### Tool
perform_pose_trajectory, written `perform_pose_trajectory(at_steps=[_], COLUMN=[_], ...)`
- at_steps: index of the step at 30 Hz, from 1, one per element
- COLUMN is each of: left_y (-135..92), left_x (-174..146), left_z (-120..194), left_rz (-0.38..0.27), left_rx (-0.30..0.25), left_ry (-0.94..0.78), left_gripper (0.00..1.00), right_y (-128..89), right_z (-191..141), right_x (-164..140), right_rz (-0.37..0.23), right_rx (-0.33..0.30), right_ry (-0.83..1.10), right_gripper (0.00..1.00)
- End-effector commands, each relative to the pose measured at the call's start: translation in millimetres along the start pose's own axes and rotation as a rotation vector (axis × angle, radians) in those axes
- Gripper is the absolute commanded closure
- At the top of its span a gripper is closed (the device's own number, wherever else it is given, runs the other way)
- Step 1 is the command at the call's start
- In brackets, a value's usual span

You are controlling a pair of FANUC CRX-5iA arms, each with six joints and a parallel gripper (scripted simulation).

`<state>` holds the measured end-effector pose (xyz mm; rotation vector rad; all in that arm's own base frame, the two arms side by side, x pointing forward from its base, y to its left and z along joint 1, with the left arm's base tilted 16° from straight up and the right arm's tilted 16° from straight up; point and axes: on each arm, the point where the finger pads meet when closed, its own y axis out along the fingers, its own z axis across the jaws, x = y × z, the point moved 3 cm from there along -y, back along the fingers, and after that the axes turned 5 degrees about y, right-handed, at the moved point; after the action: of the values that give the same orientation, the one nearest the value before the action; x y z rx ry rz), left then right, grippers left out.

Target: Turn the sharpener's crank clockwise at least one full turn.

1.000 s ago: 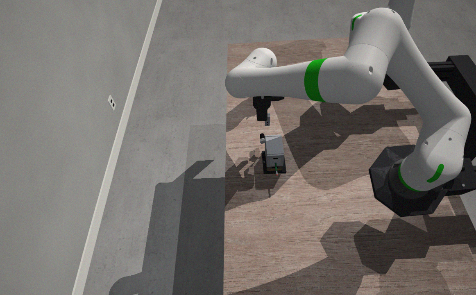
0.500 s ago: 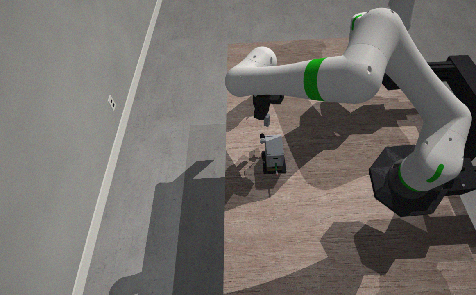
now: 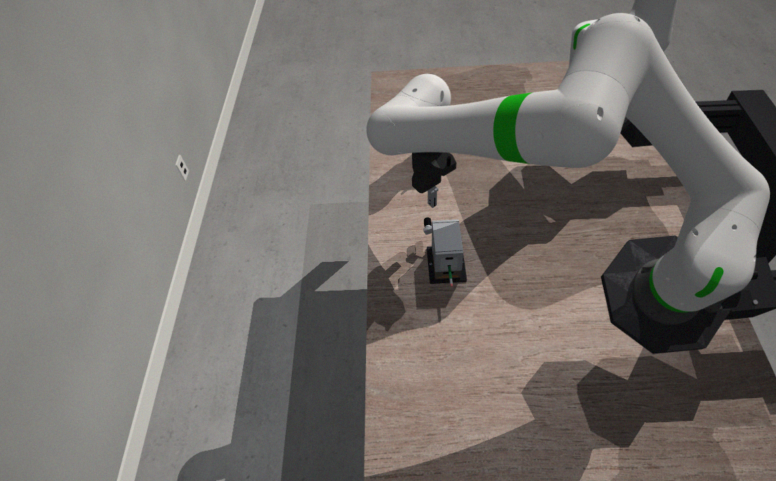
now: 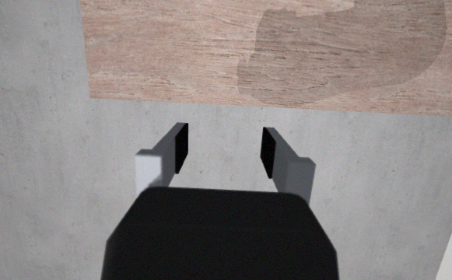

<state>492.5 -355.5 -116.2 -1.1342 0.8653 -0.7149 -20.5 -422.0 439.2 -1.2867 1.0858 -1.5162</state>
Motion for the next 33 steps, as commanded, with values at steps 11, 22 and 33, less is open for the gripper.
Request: perform_pose_trajectory(at_steps=[11,22,33], left_y=[-1.3,-1.3,-1.3], left_x=[8.6,11.9,11.9], left_z=[7.7,9.5,9.5], left_rz=[-0.005,-0.005,-0.005], left_rx=[-0.008,-0.007,-0.007], left_ry=[0.475,0.611,0.611], left_gripper=[1.0,1.0,0.03], right_y=[-1.1,-1.1,-1.1], right_z=[-0.1,-0.1,-0.1], right_x=[0.3,0.3,0.3], right_rz=[-0.003,-0.003,-0.003], right_rx=[0.0,0.0,0.0], right_ry=[0.0,0.0,0.0], right_gripper=[0.0,0.0,0.0])
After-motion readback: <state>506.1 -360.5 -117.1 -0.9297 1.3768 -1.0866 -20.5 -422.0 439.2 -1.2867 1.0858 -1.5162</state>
